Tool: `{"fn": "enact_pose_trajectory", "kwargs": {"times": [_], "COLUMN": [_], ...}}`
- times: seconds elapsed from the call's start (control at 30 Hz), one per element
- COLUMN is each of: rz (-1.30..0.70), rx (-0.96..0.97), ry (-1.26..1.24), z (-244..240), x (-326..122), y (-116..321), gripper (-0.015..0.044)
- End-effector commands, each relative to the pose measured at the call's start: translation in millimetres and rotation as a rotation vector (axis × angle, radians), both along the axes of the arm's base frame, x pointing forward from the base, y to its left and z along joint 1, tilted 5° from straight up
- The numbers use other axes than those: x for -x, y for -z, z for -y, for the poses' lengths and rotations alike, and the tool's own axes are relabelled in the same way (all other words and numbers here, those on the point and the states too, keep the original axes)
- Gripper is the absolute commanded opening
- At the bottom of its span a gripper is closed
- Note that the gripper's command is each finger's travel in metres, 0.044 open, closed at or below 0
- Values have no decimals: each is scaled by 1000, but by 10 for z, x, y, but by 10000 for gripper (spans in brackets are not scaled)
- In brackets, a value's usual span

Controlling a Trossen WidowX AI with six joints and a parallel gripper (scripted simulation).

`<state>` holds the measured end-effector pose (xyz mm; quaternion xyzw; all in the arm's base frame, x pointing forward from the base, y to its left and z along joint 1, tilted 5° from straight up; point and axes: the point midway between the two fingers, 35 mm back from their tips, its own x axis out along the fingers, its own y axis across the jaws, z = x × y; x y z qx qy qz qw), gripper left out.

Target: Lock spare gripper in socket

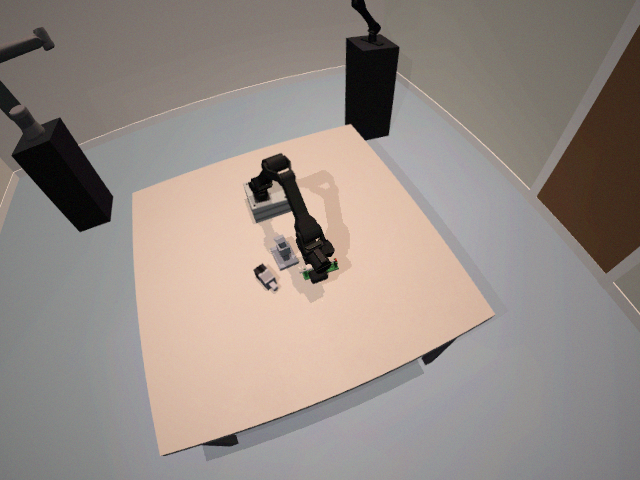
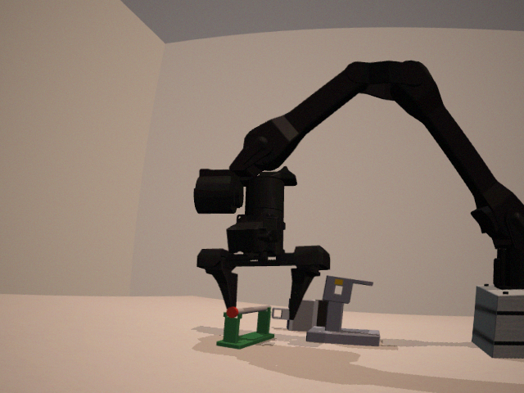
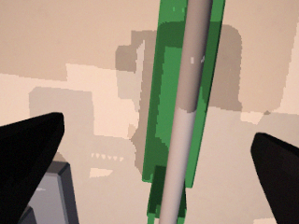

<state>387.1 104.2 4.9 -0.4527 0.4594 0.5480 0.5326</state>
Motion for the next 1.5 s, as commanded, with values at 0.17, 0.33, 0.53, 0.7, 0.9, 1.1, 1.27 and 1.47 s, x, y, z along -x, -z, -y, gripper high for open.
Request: {"fn": "enact_pose_trajectory", "kwargs": {"times": [0.17,0.33,0.53,0.7,0.9,1.1,1.27,1.47], "rz": [-12,-26,-42,-57,-72,-87,-98,-111], "rx": [2,5,9,11,14,17,19,22], "ry": [2,3,6,8,10,12,14,16], "z": [21,33,48,61,75,89,100,113], "x": [31,56,86,111,137,162,180,201], "y": [-176,-240,-322,-396,-484,-575,-650,-748], "gripper": [440,440,440,440,440,440,440,440]}}
